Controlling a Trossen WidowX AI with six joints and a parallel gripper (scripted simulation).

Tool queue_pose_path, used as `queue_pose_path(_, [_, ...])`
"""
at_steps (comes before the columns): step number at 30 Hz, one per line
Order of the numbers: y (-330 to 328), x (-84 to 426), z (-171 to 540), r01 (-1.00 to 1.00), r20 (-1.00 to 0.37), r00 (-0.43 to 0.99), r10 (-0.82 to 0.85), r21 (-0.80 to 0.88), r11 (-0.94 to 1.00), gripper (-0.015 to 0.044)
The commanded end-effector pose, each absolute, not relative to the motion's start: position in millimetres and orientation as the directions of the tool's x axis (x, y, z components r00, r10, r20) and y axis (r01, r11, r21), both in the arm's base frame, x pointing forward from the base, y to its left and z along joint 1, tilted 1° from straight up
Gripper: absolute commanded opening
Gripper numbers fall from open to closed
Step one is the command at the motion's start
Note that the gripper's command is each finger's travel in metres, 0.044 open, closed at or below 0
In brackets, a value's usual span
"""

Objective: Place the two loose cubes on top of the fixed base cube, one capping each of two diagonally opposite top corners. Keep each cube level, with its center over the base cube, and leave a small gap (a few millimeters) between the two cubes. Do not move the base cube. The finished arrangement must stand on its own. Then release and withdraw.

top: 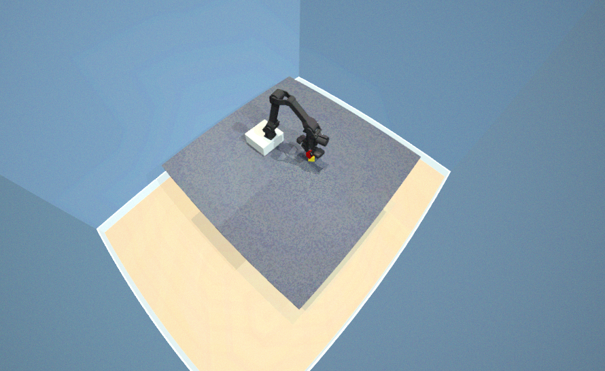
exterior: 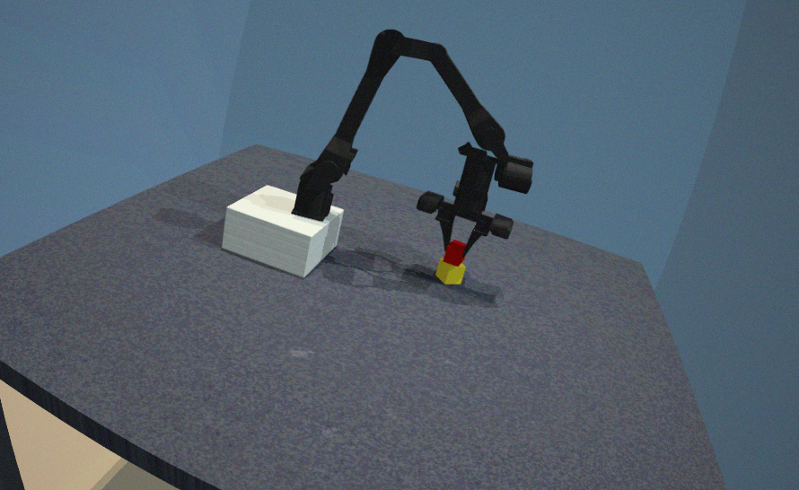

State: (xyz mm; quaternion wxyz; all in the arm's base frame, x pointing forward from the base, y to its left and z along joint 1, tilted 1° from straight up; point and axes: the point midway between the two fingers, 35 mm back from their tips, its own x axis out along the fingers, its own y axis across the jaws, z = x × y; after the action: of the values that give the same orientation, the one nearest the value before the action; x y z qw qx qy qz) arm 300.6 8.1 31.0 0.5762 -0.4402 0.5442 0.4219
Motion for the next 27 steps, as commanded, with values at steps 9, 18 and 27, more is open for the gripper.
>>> queue_pose_path(9, [8.3, 300.2, 24.9, -0.964, -0.999, 0.049, 0.007, -0.046, 0.261, 0.0105])
queue_pose_path(18, [8.3, 300.3, 23.8, -0.964, -0.999, 0.049, 0.007, -0.046, 0.261, 0.0105])
queue_pose_path(27, [8.3, 300.3, 23.8, -0.964, -0.999, 0.049, 0.007, -0.046, 0.261, 0.0205])
